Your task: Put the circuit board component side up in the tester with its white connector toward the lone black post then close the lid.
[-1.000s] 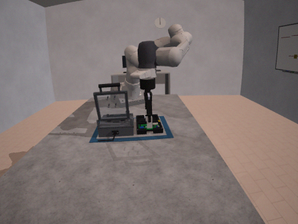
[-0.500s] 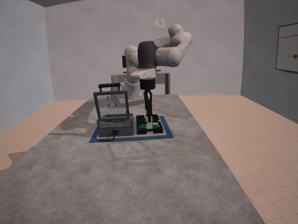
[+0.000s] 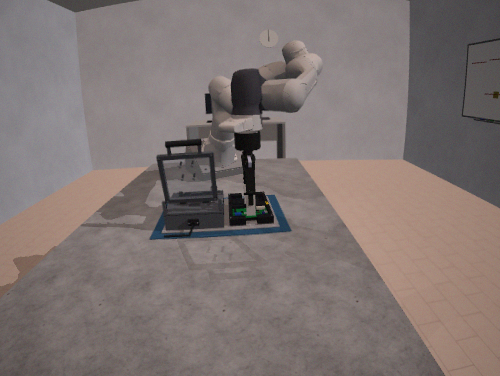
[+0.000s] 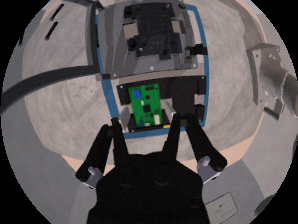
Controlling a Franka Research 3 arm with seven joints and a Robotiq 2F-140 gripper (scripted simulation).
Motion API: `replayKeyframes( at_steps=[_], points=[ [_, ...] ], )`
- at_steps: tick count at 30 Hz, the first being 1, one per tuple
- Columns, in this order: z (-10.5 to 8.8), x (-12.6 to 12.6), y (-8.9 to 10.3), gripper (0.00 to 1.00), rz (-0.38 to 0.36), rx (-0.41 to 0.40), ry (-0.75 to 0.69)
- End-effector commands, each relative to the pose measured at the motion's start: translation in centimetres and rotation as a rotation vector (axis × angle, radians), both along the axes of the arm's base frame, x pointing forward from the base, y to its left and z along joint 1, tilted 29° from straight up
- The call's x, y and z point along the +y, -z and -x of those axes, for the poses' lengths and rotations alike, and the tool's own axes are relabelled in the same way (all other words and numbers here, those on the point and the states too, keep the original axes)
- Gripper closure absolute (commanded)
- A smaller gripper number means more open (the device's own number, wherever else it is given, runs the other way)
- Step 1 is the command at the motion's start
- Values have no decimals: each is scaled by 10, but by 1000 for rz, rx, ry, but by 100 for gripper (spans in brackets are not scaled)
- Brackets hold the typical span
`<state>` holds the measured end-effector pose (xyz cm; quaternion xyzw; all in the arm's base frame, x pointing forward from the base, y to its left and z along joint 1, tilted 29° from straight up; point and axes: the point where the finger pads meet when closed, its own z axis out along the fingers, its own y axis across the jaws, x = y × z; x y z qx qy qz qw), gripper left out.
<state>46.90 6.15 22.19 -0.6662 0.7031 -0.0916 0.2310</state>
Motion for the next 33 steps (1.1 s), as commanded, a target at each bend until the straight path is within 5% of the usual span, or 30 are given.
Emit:
replayKeyframes(
  at_steps=[1,33],
  points=[
    [-1,0,0,42,0,-3,-2],
    [-5,1,8,42,0,-3,-2]
  ],
)
